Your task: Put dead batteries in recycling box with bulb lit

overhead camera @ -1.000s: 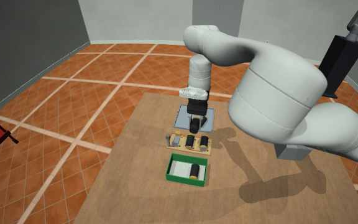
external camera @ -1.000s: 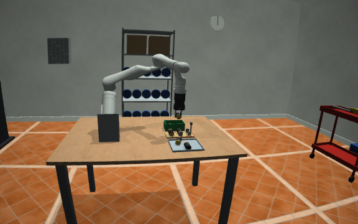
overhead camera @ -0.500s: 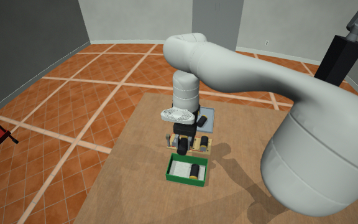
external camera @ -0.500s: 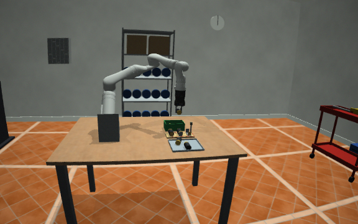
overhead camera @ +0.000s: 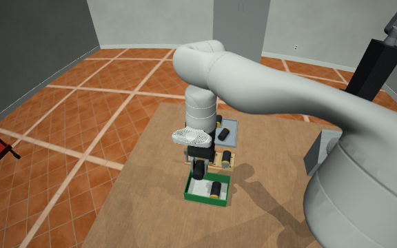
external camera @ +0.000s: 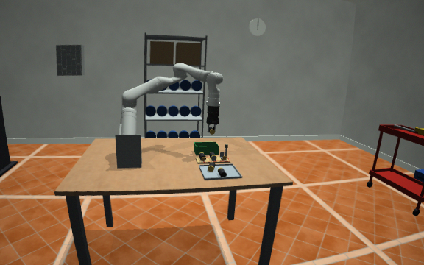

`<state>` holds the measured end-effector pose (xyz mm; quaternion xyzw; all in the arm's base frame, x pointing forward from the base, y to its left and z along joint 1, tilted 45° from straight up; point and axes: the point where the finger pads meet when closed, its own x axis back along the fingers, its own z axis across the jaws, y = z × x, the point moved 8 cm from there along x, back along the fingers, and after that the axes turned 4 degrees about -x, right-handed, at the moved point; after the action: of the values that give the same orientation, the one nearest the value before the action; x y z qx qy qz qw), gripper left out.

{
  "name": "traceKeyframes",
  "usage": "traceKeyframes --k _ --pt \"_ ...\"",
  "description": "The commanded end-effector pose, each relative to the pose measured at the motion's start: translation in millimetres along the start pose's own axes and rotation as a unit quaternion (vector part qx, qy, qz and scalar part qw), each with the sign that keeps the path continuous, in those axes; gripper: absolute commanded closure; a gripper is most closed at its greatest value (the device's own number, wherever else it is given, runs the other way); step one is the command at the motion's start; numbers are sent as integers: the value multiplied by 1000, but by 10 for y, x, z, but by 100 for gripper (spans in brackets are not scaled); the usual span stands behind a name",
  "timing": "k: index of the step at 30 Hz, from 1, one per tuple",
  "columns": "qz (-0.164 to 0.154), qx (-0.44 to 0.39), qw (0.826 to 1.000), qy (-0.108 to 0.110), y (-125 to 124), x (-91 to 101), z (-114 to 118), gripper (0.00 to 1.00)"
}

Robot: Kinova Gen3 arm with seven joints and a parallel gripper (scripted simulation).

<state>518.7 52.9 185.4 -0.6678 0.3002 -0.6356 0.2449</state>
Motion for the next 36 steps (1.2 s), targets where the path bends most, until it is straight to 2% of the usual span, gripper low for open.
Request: traceKeyframes --k 1,25,28,33,36 --pt "0 1 1000 1 -10 13 3 43" --pt "0 3 1000 1 -10 9 3 43" --pt "0 3 1000 1 -10 -119 3 43" --pt "0 3 1000 1 -10 -570 5 43" --pt "0 3 1000 1 -10 -641 5 43"
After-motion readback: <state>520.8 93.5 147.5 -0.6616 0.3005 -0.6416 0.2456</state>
